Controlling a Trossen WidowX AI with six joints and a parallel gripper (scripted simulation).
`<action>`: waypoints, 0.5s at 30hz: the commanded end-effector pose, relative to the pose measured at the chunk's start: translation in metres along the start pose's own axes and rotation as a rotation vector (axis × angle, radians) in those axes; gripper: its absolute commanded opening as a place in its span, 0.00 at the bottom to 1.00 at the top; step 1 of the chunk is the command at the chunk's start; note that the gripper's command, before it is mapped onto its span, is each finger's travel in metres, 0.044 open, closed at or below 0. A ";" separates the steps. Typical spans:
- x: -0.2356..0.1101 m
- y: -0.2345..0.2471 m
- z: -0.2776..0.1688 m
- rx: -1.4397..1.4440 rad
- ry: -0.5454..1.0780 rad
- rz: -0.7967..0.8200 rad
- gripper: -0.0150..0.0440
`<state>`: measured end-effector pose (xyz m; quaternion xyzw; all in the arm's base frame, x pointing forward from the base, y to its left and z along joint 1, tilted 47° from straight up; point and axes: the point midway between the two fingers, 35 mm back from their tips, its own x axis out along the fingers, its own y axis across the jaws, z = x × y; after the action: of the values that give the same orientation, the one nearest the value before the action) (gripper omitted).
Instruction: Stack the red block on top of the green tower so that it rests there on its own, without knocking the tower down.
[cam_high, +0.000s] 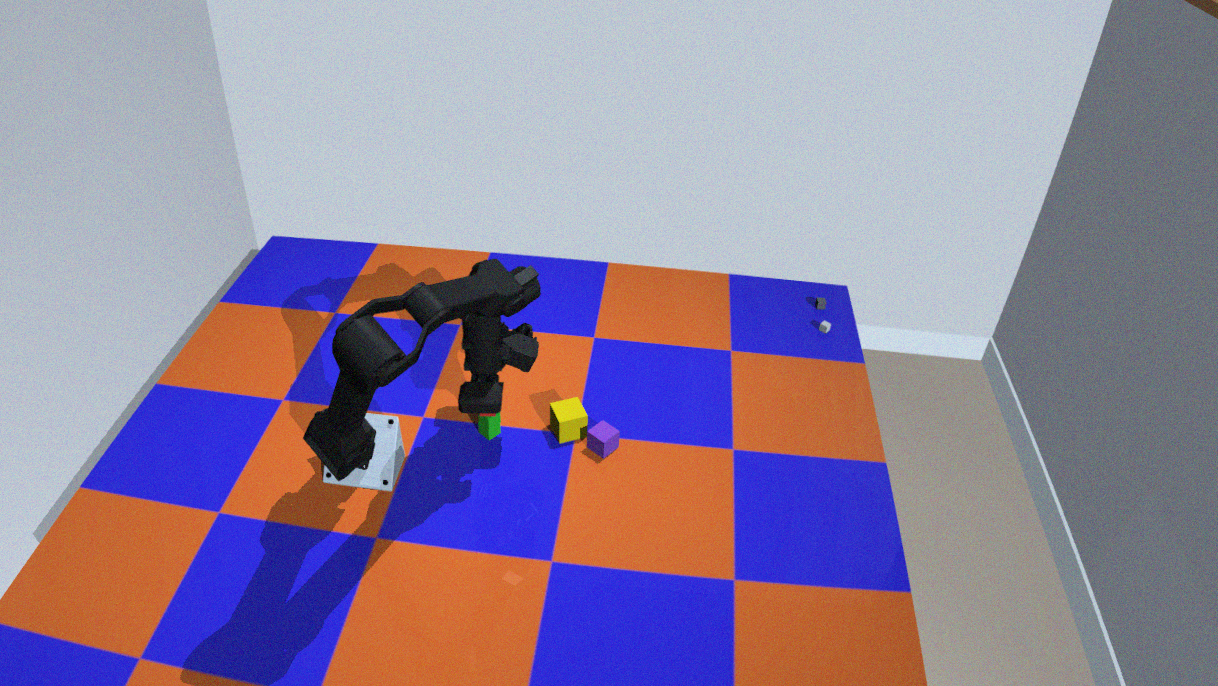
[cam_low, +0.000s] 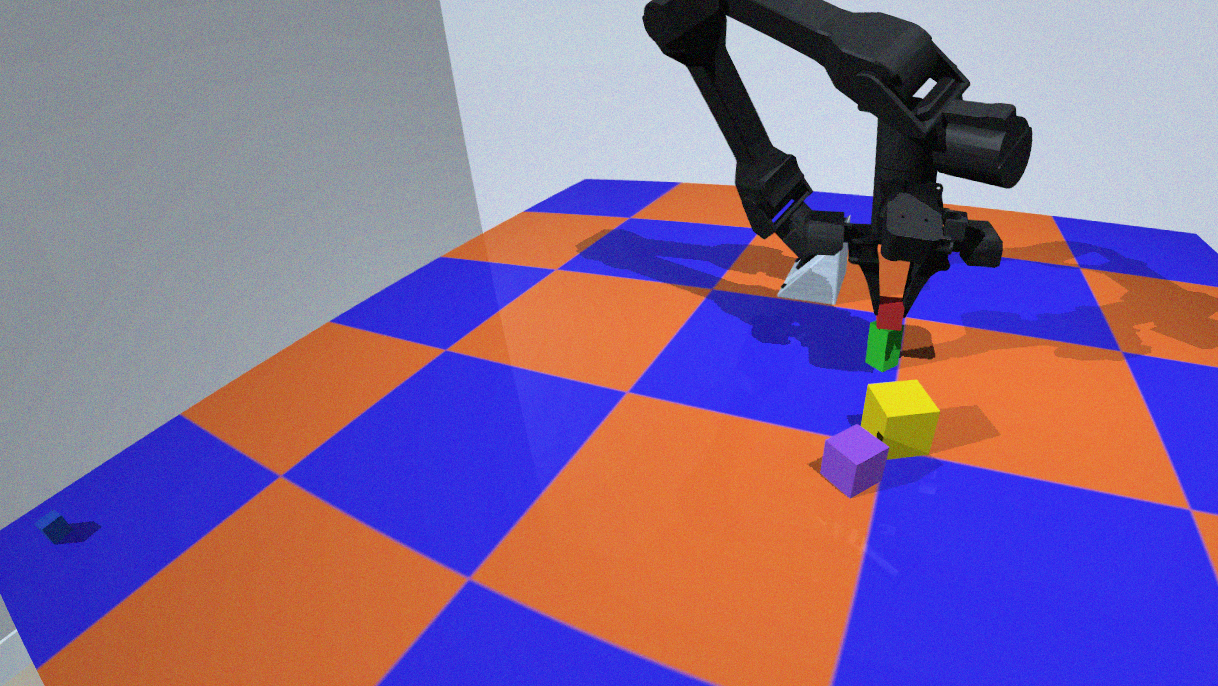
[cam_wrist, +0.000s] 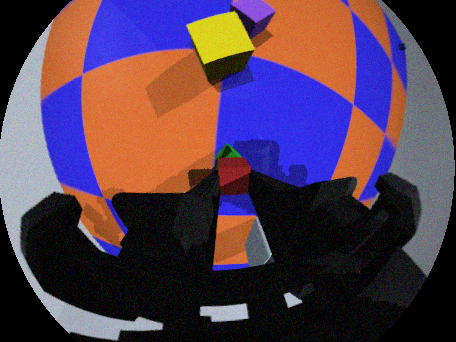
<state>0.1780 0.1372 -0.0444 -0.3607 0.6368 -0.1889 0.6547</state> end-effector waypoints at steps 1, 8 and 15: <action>0.000 0.000 0.000 -0.007 -0.001 -0.006 0.25; 0.000 0.000 0.000 -0.003 0.000 -0.002 0.48; 0.000 0.000 0.000 -0.003 0.000 -0.002 0.79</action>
<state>0.1775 0.1375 -0.0435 -0.3628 0.6370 -0.1888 0.6535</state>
